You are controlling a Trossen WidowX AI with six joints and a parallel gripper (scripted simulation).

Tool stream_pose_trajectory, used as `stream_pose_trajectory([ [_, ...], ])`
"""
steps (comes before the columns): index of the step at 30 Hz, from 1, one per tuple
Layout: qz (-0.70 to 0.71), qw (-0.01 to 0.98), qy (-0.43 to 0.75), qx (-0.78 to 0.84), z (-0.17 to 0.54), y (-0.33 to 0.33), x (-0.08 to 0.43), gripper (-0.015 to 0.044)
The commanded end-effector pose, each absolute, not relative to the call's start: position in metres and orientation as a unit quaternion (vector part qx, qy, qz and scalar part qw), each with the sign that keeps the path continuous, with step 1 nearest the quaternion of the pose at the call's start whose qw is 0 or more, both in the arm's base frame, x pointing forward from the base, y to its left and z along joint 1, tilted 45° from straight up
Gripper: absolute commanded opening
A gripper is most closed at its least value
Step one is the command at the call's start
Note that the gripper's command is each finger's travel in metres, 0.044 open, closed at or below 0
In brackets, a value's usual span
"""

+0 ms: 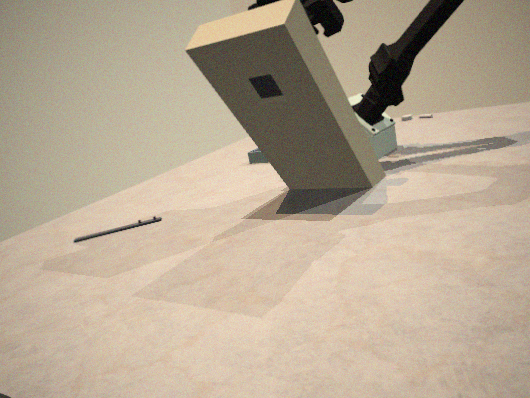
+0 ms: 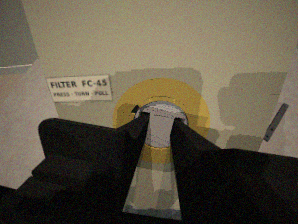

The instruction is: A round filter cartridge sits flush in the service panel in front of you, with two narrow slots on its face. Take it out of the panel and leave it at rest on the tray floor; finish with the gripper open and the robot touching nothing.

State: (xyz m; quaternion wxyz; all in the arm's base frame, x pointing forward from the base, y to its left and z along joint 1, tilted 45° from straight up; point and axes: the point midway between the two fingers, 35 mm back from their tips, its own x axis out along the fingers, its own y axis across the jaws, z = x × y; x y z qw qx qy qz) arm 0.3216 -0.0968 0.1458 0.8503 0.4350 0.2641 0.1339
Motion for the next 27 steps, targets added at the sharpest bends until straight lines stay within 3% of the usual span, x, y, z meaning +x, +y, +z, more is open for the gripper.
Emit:
stream_pose_trajectory([
  [1,0.113,0.815,0.278,0.496,0.144,-0.094,0.325,0.0],
  [15,0.044,0.674,0.297,0.675,0.144,-0.094,0.325,0.0],
  [27,0.047,0.697,0.304,0.647,0.147,-0.11,0.304,0.0],
])
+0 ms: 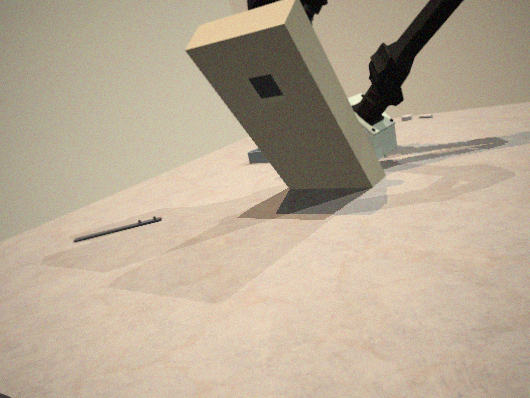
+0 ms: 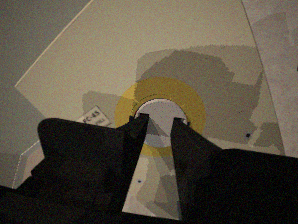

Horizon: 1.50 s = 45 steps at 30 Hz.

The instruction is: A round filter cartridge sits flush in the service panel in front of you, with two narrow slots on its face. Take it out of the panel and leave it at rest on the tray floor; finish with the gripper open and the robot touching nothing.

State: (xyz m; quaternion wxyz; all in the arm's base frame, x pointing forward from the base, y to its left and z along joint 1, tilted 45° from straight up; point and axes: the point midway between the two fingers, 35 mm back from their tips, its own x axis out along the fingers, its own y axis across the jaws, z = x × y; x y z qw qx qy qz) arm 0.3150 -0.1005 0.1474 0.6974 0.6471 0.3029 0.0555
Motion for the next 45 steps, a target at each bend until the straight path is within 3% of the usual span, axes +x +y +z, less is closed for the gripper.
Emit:
stream_pose_trajectory([
  [1,0.047,0.698,0.305,0.646,0.148,-0.111,0.302,0.0],
  [22,0.059,0.71,0.295,0.636,0.169,-0.129,0.261,0.0],
  [45,0.059,0.71,0.295,0.636,0.119,-0.085,0.227,0.0],
])
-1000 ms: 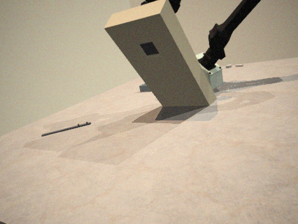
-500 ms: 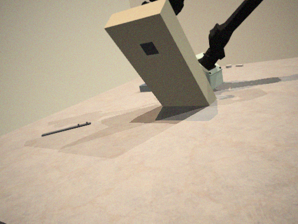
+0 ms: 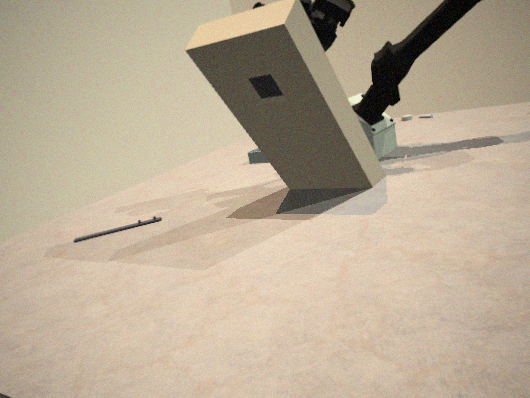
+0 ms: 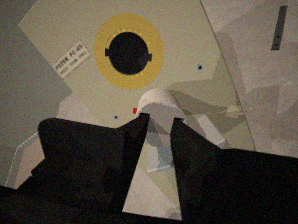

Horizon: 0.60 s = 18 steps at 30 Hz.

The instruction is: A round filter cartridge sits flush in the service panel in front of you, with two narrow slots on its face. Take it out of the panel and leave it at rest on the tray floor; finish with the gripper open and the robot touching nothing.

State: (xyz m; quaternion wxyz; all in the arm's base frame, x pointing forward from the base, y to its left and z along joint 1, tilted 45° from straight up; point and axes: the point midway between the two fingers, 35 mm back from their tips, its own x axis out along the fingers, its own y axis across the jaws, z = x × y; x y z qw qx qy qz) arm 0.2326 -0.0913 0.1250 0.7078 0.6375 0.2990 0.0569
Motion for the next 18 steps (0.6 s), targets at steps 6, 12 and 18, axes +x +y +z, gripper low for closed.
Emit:
stream_pose_trajectory([
  [6,0.057,0.707,0.299,0.638,0.121,-0.0877,0.2298,0.0105],
  [12,0.057,0.707,0.299,0.638,0.121,-0.0877,0.2298,0.0112],
  [18,0.058,0.71,0.296,0.637,0.118,-0.0845,0.227,0.0112],
])
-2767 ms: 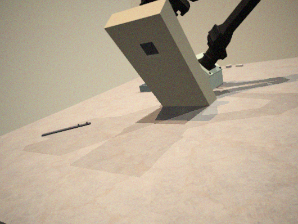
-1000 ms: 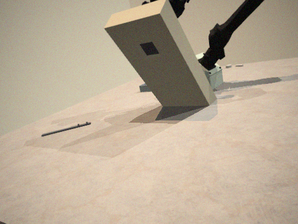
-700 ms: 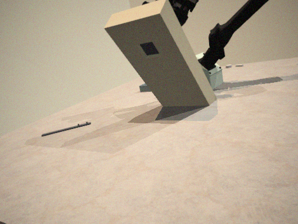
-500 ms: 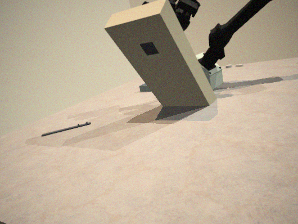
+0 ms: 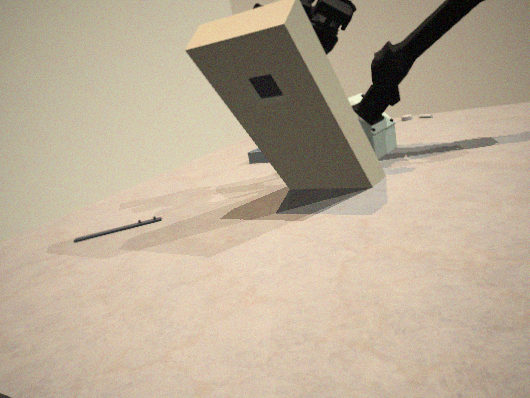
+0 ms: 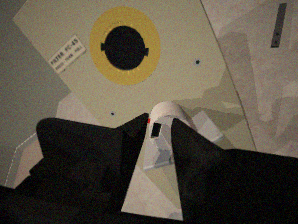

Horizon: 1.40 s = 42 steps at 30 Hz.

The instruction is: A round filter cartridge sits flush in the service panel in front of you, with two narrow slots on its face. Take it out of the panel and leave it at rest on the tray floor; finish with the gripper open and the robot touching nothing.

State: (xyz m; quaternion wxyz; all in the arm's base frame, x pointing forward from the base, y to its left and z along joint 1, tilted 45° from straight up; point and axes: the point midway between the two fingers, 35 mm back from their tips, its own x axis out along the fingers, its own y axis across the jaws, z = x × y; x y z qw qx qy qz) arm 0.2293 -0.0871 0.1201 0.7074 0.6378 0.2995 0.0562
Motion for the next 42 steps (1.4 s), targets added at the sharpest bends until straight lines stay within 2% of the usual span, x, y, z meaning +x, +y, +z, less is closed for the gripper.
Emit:
stream_pose_trajectory([
  [1,0.059,0.71,0.295,0.636,0.117,-0.084,0.226,0.0112],
  [13,0.059,0.71,0.295,0.636,0.169,-0.129,0.262,0.0112],
  [25,0.058,0.714,0.294,0.633,0.217,-0.179,0.256,0.0427],
  [26,0.058,0.714,0.294,0.633,0.217,-0.179,0.256,0.044],
  [31,0.097,0.768,0.353,0.526,0.185,-0.151,0.249,0.0309],
  [37,0.214,0.812,0.435,0.324,0.136,-0.1,0.224,0.0305],
  [42,0.23,0.813,0.441,0.302,0.132,-0.095,0.221,0.0305],
])
